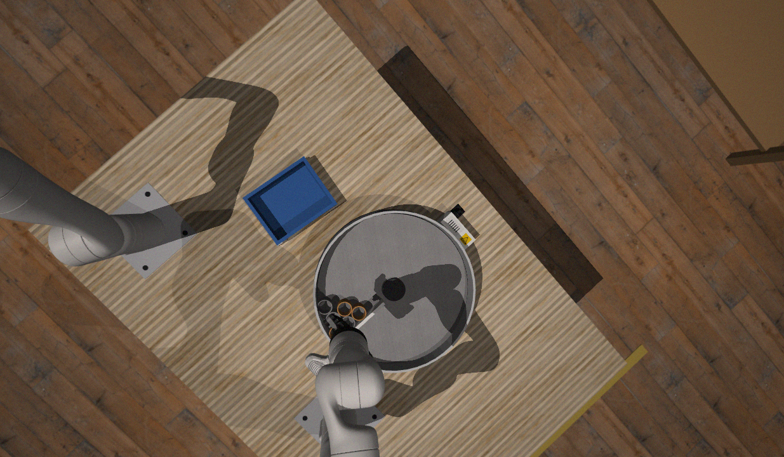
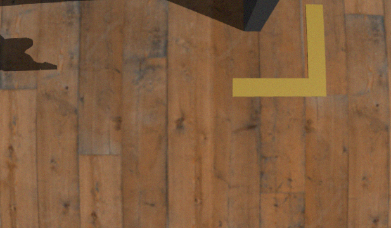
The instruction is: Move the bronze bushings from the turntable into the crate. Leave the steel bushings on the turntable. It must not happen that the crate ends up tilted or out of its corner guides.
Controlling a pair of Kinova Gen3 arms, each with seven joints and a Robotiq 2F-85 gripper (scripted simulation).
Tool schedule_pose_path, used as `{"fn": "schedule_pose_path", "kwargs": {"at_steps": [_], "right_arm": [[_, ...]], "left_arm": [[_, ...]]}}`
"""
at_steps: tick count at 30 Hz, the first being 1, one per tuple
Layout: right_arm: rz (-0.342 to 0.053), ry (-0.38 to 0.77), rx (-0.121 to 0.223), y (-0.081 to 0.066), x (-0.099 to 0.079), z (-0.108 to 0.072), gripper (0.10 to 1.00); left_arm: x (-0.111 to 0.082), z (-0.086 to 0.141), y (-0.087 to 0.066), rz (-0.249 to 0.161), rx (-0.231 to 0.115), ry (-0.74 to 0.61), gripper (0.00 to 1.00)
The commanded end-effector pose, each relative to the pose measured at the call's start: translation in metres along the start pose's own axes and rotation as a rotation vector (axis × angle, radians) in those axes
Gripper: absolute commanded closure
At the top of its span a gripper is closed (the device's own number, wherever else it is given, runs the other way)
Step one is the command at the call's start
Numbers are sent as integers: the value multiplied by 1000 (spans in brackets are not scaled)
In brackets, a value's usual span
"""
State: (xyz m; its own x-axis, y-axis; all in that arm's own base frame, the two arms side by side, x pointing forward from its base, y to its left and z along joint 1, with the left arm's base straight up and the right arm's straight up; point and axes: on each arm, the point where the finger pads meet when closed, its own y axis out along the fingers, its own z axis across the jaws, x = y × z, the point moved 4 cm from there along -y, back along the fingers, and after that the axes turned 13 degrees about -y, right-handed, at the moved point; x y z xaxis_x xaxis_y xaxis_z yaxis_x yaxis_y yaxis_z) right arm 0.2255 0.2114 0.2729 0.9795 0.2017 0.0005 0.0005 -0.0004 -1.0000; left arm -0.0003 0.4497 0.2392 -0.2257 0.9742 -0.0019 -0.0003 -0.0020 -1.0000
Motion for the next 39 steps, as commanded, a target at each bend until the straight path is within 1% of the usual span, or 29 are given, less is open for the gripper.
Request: {"fn": "schedule_pose_path", "kwargs": {"at_steps": [1,2,6,7,9,11,39], "right_arm": [[-2,1,0,13,3,4,886],[-2,1,0,13,3,4,886],[-2,1,0,56,9,18,886],[-2,1,0,64,10,21,886],[-1,0,0,78,11,25,886],[-1,0,1,85,12,28,886],[-1,0,1,86,12,28,886]], "left_arm": [[0,0,-1,-2,-1,0,1],[0,0,-1,-2,-1,0,1],[0,0,-1,-2,-1,0,1],[0,0,-1,-2,-1,0,1],[0,0,-1,-2,-1,0,1],[0,0,-1,-2,-1,0,1],[0,0,-1,-2,-1,0,1]]}}
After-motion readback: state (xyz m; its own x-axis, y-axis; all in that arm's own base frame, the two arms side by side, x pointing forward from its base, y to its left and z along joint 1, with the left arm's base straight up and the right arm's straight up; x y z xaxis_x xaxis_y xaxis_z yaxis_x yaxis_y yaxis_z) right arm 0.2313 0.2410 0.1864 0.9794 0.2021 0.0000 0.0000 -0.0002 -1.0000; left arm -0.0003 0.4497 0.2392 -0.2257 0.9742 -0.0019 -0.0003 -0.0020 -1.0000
